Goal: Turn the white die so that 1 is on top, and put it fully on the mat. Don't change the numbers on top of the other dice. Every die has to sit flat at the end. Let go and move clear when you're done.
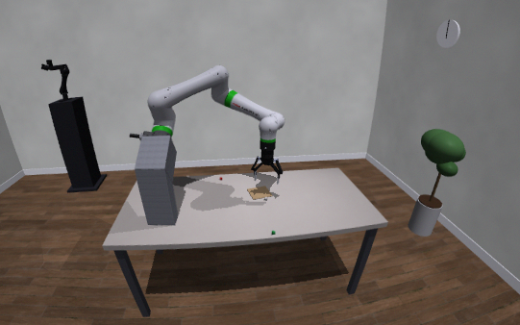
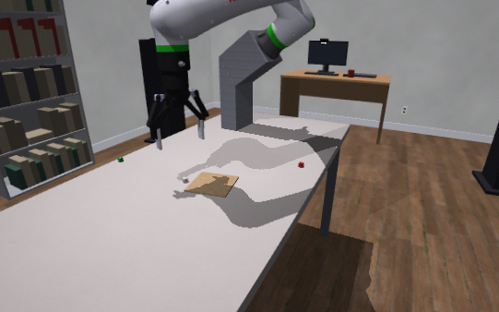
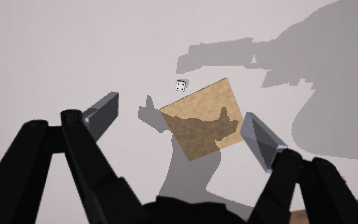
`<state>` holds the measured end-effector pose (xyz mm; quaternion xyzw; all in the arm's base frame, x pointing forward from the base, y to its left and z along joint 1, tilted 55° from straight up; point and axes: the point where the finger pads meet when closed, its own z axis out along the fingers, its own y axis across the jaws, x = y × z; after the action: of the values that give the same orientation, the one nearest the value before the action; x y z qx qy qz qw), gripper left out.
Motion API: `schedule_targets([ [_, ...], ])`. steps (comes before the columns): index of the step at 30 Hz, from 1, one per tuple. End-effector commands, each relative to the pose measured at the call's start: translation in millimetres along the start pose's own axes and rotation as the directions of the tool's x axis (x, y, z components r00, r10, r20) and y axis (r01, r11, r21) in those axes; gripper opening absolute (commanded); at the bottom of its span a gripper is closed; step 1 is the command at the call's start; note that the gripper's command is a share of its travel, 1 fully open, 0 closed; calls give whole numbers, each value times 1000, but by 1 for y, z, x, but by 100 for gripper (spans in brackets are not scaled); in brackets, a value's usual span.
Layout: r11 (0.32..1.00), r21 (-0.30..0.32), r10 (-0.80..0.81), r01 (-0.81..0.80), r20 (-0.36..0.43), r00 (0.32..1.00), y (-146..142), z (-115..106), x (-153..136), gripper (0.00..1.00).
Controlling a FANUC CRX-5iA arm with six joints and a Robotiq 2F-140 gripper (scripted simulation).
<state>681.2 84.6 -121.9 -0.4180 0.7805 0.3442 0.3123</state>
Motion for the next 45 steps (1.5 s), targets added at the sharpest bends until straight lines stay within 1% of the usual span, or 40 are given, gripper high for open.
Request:
schedule_targets([
  [1,1000,0,0,0,0,1000,0,0,0,100],
  [9,1000,0,1,-1,0,1000,0,0,0,100],
  [13,999,0,33,-33,0,999,0,0,0,100],
  [18,985,0,173,-173,0,985,0,2,0,100],
  [21,950,0,312,-312,0,950,0,4,0,100],
  [22,948,0,320,-320,0,948,0,4,0,100],
  [23,927,0,376,-376,0,927,0,5,0,100],
  [26,926,0,378,-378,0,926,0,5,0,100],
  [28,864,0,503,-503,0,864,-1,6,0,100],
  [30,829,0,559,-559,0,829,-1,7,0,100],
  [31,822,0,569,-569,0,822,-1,7,0,100],
  [32,787,0,616,-616,0,787,-1,8,0,100],
  [33,773,0,635,-635,0,773,-1,8,0,100],
  [35,718,0,696,-696,0,718,-1,9,0,100],
  [36,715,0,699,-699,0,715,-1,10,0,100],
  [37,667,0,745,-745,0,667,-1,10,0,100],
  [38,649,0,761,-761,0,649,-1,11,0,100],
  [40,586,0,810,-810,0,586,-1,12,0,100],
  [42,586,0,810,-810,0,586,-1,12,0,100],
  [43,574,0,819,-819,0,574,-1,12,0,100],
  [44,492,0,870,-870,0,492,-1,13,0,100],
  [45,455,0,890,-890,0,455,-1,14,0,100],
])
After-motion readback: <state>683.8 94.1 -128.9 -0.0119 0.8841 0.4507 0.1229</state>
